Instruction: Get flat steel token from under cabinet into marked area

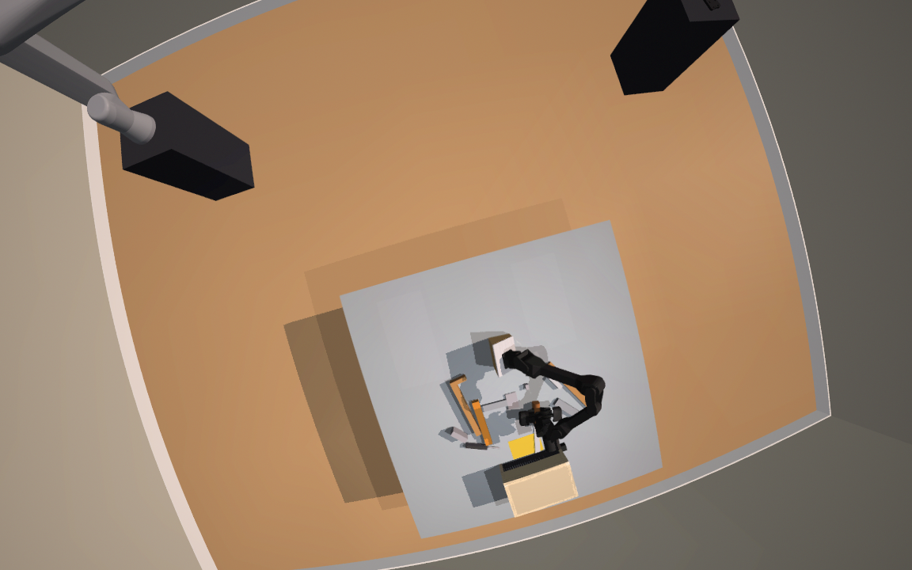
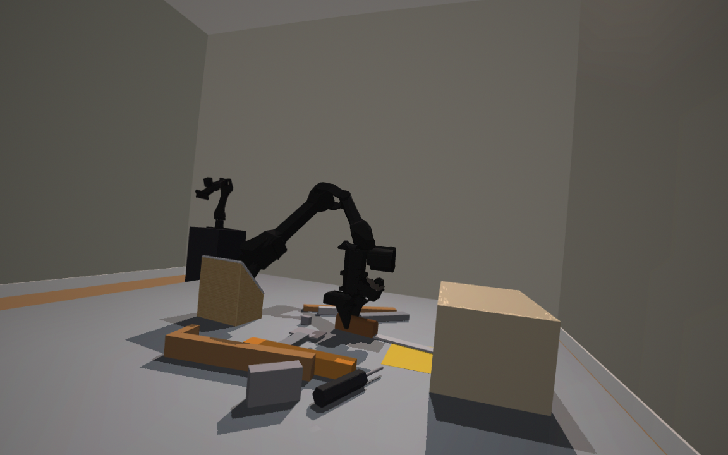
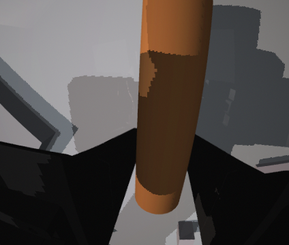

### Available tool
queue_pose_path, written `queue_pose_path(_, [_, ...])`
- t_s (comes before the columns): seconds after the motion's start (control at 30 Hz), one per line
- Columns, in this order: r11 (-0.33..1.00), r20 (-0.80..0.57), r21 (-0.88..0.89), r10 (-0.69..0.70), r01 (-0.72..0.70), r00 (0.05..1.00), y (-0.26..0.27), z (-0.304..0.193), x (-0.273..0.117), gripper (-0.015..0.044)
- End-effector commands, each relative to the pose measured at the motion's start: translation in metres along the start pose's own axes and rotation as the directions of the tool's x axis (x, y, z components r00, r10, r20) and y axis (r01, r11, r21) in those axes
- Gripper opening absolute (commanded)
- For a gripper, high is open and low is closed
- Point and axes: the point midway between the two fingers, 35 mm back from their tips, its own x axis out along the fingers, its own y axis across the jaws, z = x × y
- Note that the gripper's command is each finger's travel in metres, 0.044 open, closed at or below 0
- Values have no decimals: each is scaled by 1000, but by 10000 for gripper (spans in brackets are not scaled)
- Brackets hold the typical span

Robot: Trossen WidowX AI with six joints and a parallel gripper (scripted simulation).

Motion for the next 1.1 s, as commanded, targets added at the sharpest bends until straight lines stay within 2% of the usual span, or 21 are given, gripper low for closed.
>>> queue_pose_path(0.0, [1000, -4, 8, -2, 2, 1000, -1, -7, 1, 0])
queue_pose_path(1.07, [1000, -5, 10, -1, 1, 1000, 3, -45, 1, 0])
